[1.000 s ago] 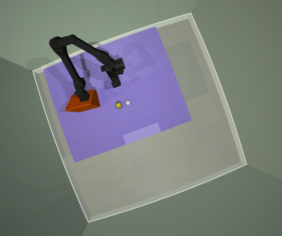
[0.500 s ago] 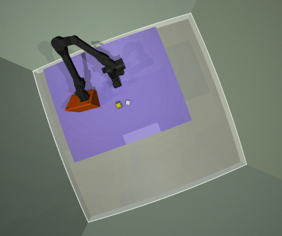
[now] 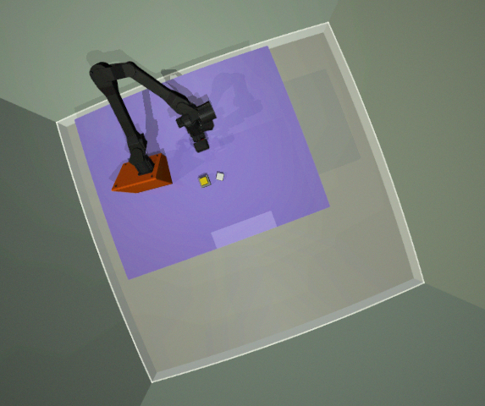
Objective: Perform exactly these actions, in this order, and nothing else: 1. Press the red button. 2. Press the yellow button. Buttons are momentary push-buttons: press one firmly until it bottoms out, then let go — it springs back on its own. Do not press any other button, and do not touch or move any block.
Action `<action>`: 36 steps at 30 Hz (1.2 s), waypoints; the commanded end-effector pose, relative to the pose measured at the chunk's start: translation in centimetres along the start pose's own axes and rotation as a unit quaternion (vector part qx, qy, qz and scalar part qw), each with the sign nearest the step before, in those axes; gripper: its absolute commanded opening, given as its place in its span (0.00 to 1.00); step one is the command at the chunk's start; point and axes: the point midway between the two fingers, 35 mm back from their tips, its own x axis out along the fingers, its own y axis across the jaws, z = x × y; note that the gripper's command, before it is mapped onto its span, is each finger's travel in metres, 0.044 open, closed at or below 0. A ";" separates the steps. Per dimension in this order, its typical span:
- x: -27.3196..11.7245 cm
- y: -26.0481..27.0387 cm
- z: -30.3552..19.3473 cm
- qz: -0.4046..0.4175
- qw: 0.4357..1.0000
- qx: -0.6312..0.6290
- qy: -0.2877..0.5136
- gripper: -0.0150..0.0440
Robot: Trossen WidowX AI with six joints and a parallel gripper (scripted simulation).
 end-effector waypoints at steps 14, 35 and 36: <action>-2.1 -0.1 -0.1 -0.002 1.000 0.002 0.002 0.29; -9.7 -6.8 0.2 -0.021 1.000 0.006 0.001 0.29; -9.8 -8.6 0.0 -0.024 1.000 0.006 0.002 0.29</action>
